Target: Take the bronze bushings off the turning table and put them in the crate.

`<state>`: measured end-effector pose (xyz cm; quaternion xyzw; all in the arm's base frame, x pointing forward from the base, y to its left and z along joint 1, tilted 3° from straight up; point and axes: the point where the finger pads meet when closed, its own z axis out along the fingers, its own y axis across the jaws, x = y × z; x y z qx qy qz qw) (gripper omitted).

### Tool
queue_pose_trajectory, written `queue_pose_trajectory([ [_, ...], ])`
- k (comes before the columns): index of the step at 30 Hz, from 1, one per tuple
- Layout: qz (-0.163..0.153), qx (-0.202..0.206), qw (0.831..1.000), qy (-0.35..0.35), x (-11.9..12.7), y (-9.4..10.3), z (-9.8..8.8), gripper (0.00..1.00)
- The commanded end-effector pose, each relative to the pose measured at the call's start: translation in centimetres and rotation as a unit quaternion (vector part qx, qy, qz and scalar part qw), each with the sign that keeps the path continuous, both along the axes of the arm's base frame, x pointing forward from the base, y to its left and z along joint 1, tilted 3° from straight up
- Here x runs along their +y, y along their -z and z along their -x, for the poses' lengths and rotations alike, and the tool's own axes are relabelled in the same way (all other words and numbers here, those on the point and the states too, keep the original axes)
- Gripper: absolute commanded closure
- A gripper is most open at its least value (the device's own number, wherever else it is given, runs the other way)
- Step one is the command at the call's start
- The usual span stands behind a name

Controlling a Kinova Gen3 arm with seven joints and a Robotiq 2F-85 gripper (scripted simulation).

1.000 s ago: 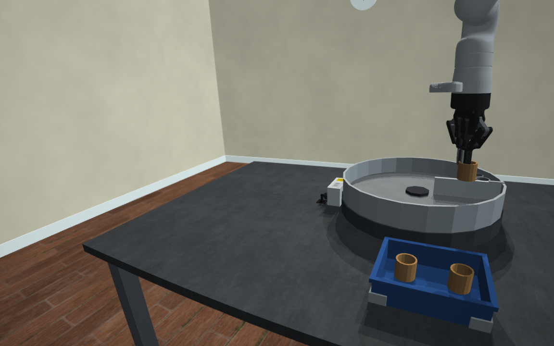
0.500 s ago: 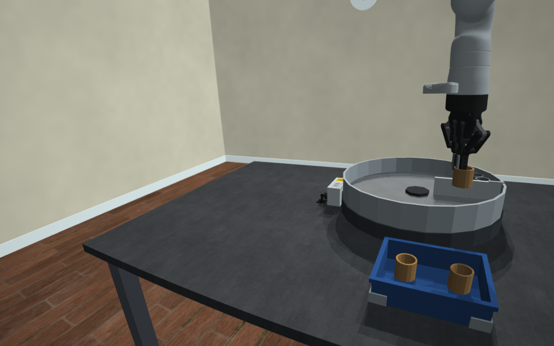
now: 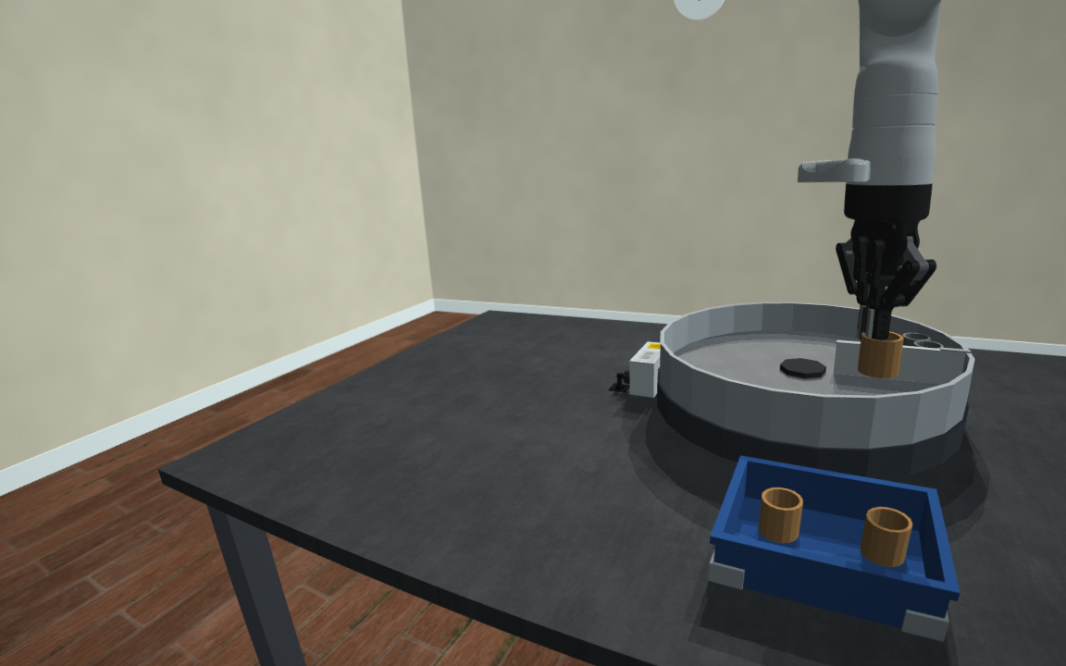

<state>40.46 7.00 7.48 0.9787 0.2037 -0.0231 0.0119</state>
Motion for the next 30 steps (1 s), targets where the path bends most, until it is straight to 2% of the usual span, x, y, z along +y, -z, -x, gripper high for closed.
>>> queue_pose_trajectory([
  [1,0.000,-0.001,1.000,0.000,0.0,0.0,0.0,1.00],
  [2,0.000,-0.001,1.000,0.000,0.0,0.0,0.0,1.00],
  [7,0.000,-0.001,1.000,0.000,5.0,0.2,-2.0,1.00],
  [19,0.000,-0.001,1.000,0.000,5.0,0.2,-2.0,1.00],
  [24,0.000,-0.001,1.000,0.000,10.0,0.4,-4.0,1.00],
  [30,0.000,-0.001,1.000,0.000,10.0,0.4,-4.0,1.00],
])
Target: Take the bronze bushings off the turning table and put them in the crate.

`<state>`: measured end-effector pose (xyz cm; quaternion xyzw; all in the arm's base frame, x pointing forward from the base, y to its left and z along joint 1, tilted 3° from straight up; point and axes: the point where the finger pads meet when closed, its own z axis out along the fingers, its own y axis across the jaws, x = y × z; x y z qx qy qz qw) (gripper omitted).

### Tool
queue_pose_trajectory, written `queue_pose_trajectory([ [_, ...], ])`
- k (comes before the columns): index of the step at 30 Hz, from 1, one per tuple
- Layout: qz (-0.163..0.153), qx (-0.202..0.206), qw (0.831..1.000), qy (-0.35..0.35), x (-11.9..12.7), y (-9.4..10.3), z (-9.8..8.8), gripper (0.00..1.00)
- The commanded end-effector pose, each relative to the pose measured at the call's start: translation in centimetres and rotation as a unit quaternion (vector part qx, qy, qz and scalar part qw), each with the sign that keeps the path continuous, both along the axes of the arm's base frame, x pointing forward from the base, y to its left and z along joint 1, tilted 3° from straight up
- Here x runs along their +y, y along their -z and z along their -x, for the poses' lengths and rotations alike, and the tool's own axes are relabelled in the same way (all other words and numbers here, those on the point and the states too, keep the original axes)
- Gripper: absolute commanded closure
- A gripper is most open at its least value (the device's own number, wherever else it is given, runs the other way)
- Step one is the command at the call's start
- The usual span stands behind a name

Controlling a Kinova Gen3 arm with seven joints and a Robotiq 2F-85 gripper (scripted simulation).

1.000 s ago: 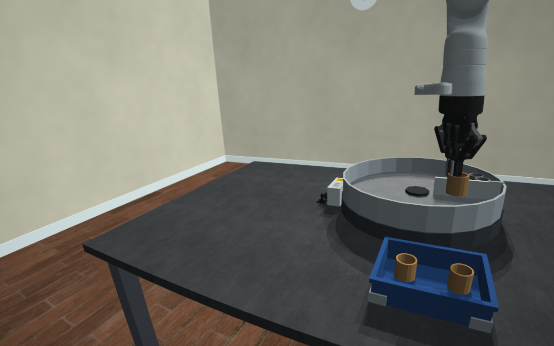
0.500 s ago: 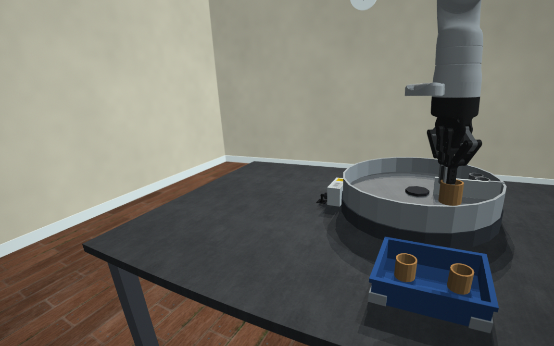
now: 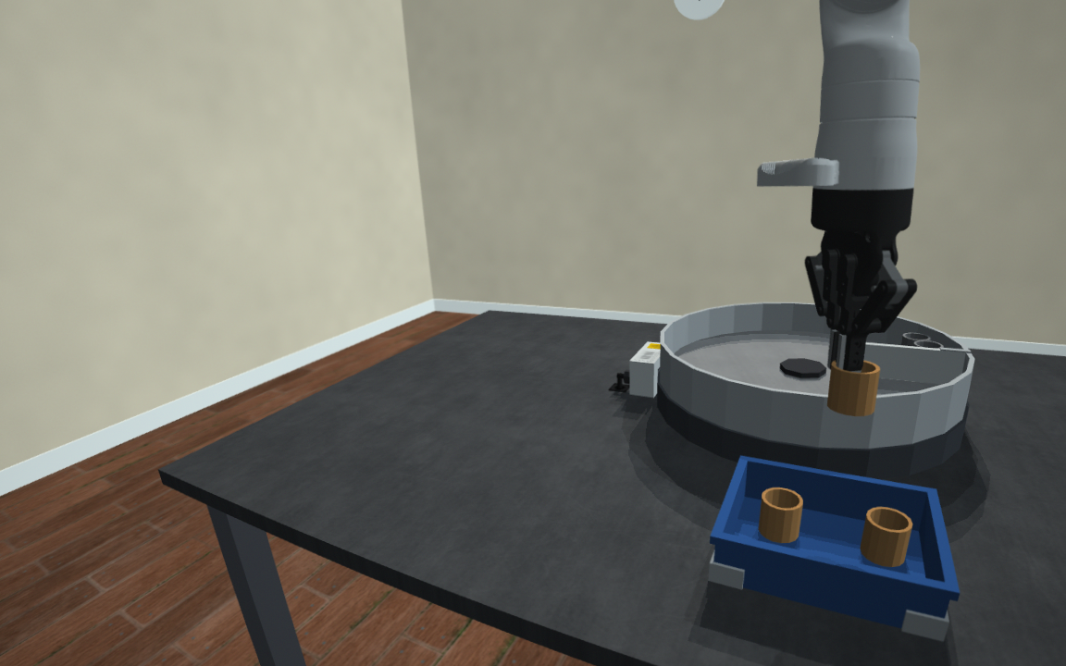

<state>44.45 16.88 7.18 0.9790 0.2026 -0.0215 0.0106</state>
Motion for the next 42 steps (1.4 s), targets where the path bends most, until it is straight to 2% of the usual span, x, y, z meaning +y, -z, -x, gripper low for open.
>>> queue_pose_trajectory([
  [1,0.001,0.000,1.000,-0.001,0.1,0.1,0.0,1.00],
  [6,0.001,0.000,1.000,-0.001,0.1,0.1,0.0,1.00],
  [11,0.001,0.000,1.000,-0.002,0.1,3.0,0.1,1.00],
  [23,0.001,0.000,1.000,-0.002,0.1,3.0,0.1,1.00],
  [28,0.001,0.000,1.000,-0.003,0.0,5.9,0.2,1.00],
  [40,0.001,0.000,1.000,-0.003,0.0,5.9,0.2,1.00],
  [42,0.000,0.000,1.000,-0.003,0.1,7.0,0.3,1.00],
])
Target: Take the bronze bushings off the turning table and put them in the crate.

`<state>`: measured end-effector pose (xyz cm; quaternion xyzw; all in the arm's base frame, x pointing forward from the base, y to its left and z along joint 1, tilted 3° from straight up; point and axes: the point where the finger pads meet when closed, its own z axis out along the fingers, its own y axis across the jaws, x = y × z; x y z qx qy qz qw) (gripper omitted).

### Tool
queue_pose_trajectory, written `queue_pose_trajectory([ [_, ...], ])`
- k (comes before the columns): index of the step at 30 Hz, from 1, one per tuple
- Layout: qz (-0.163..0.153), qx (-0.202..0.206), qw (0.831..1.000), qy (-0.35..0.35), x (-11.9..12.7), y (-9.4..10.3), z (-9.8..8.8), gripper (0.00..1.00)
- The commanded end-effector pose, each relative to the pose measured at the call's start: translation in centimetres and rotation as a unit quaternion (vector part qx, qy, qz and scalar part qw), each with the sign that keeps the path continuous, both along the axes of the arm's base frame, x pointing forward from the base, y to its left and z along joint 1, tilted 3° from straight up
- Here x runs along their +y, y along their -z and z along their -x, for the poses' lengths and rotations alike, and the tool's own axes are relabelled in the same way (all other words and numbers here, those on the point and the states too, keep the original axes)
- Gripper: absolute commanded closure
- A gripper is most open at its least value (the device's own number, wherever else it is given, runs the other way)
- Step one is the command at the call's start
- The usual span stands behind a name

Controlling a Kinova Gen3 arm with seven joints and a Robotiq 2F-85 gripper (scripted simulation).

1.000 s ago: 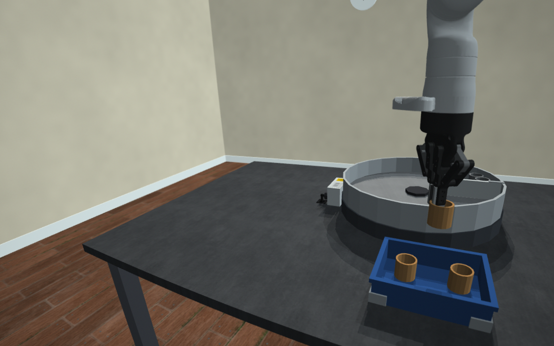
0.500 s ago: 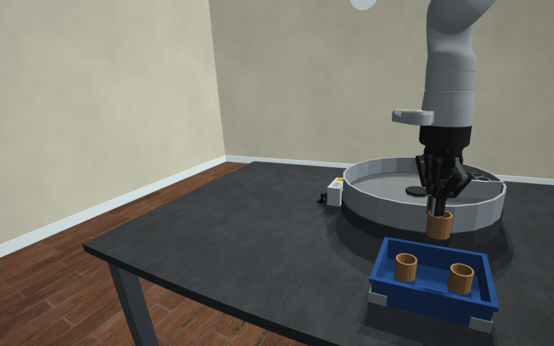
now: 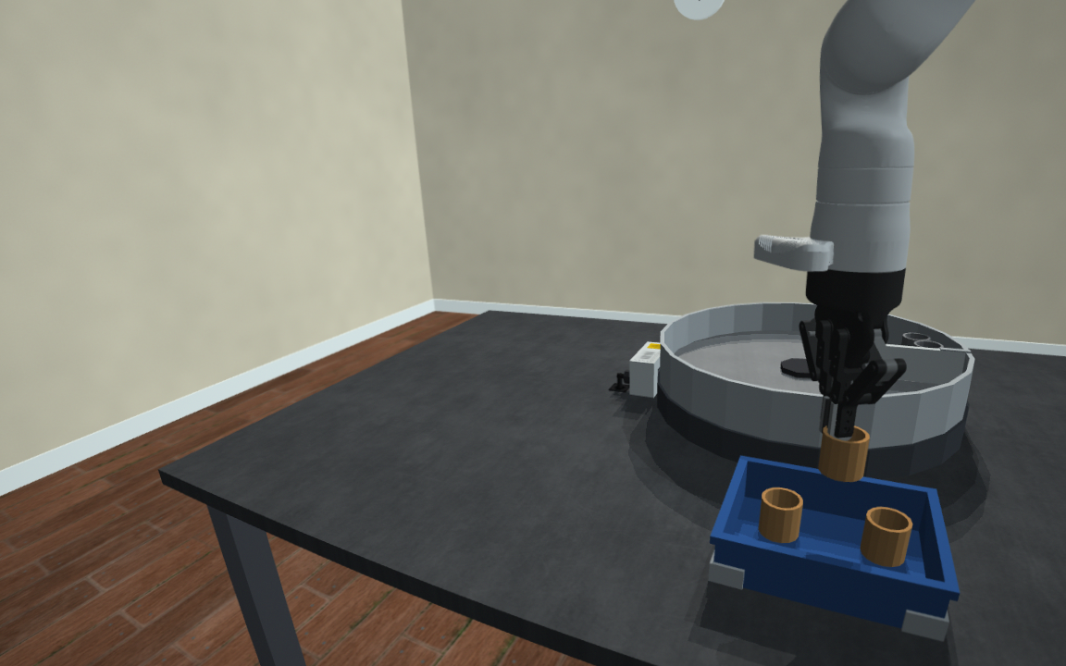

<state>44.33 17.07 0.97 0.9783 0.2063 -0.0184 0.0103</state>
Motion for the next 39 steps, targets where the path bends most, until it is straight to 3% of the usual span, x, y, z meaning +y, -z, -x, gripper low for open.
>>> queue_pose_trajectory([
  [1,0.002,0.003,1.000,0.000,-0.1,1.4,0.2,1.00],
  [3,0.002,0.003,1.000,0.000,-0.2,2.5,0.3,1.00],
  [39,0.002,0.003,1.000,0.000,-0.2,4.2,0.3,1.00],
])
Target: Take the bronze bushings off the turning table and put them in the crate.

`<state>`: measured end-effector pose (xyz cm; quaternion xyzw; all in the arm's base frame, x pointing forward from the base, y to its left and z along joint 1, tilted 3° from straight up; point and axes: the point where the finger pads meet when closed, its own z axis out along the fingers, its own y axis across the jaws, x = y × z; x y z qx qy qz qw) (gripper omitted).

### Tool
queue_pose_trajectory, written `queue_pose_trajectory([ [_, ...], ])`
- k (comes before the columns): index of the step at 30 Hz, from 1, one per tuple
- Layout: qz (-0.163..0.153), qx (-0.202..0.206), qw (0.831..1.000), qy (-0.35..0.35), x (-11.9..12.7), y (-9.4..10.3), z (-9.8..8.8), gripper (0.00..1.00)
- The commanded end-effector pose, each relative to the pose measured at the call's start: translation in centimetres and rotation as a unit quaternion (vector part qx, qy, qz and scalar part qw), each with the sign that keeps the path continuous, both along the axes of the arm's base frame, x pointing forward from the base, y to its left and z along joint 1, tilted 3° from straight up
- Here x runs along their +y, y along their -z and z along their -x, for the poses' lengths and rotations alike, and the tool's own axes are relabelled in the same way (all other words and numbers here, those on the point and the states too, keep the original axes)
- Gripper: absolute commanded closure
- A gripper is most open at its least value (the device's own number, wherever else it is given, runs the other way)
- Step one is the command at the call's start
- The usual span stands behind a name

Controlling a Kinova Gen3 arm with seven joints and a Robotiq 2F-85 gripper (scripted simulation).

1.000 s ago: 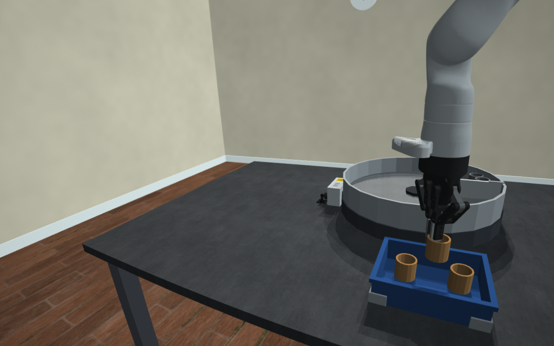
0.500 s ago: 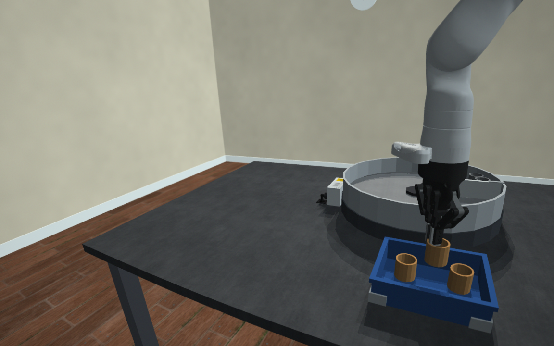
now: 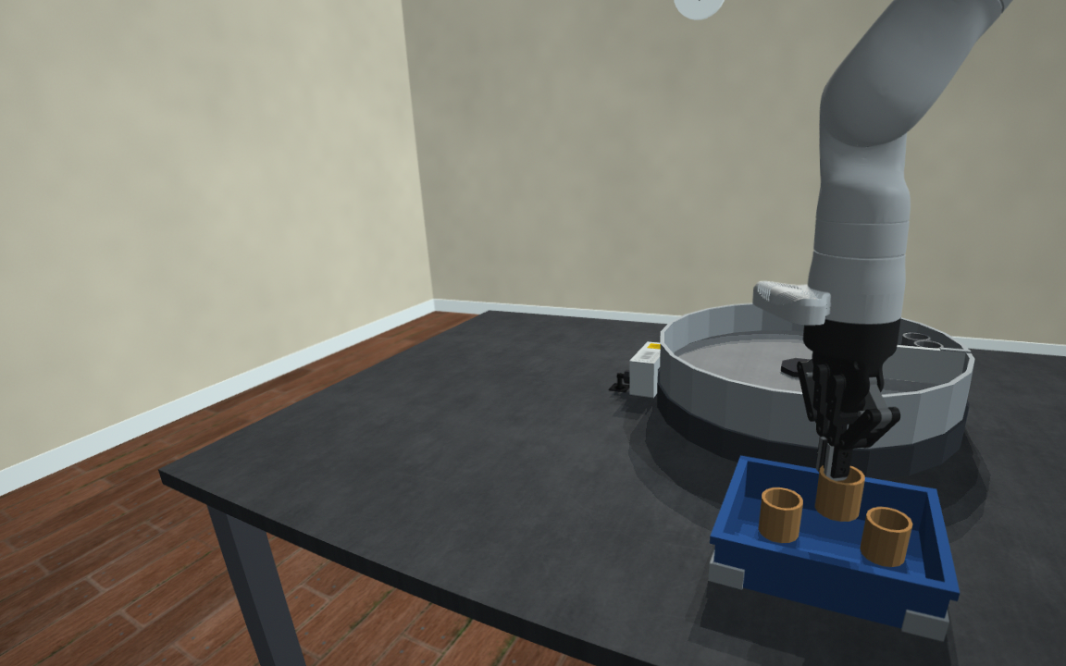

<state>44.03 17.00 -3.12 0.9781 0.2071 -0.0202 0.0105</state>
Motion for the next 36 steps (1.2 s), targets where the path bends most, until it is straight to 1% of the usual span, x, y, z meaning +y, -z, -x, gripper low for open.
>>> queue_pose_trajectory([
  [1,0.001,0.001,1.000,0.001,-0.1,0.1,0.0,1.00],
  [10,0.001,0.001,1.000,0.001,-0.1,0.1,0.0,1.00],
  [15,0.001,0.001,1.000,0.001,-0.2,1.0,0.1,1.00],
  [27,0.001,0.001,1.000,0.001,-0.2,1.0,0.1,1.00],
  [32,0.001,0.001,1.000,0.001,-0.2,1.8,0.1,1.00],
  [36,0.001,0.001,1.000,0.001,-0.2,1.8,0.1,1.00],
])
